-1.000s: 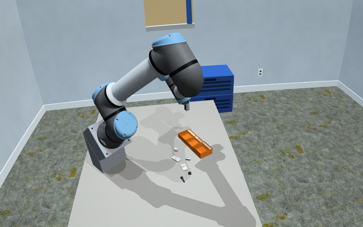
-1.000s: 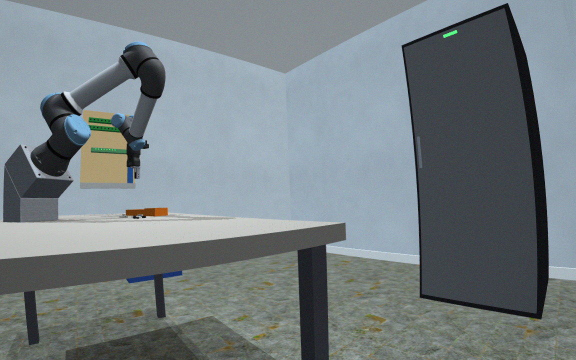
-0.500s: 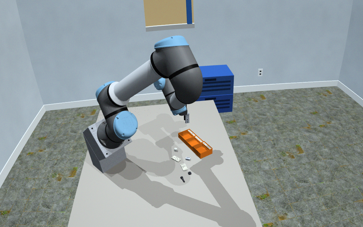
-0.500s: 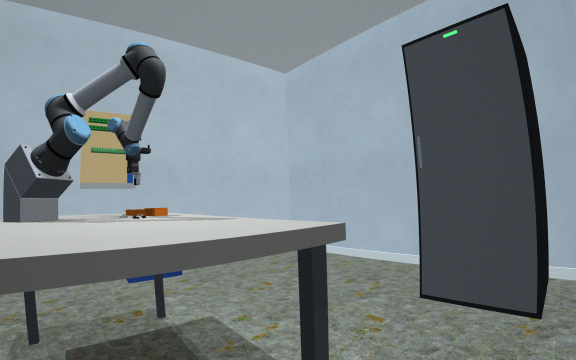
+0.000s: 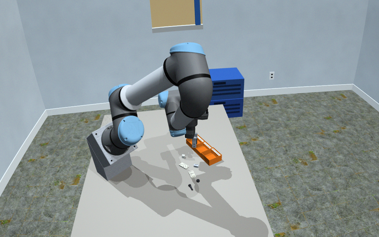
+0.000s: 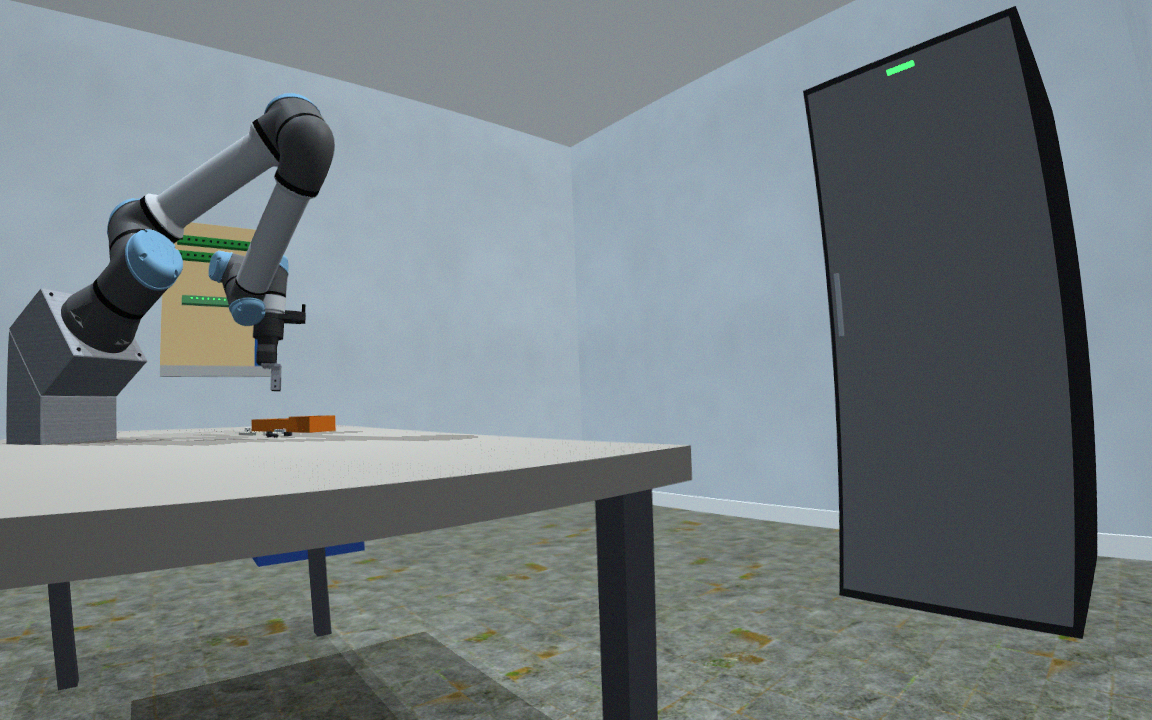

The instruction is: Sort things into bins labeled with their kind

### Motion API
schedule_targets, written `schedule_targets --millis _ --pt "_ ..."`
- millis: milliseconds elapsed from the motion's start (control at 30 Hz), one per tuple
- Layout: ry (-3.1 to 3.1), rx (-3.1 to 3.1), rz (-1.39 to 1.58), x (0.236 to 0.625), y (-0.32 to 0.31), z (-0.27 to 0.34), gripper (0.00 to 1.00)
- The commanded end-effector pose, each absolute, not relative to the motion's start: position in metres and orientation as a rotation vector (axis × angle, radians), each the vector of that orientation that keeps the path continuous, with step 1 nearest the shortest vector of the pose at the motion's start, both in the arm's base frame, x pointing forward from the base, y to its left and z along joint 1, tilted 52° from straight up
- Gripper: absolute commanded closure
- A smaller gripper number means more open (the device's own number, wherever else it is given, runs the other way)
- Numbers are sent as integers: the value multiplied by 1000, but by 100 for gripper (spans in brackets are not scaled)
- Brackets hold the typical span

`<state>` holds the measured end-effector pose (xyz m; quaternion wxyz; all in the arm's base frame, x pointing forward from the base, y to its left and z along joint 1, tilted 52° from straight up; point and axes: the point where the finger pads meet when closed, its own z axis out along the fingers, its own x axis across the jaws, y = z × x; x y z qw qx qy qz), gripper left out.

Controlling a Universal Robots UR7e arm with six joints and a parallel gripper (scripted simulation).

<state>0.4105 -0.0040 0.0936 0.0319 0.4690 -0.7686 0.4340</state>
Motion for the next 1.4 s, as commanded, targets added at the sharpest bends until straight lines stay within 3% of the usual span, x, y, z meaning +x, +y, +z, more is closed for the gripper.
schedule_targets --millis 0,233,1367 --pt "-2538 1343 1390 407 -44 99 38" --pt "-2586 1312 1404 401 -74 108 38" --pt "-2586 1313 1407 405 -65 102 38"
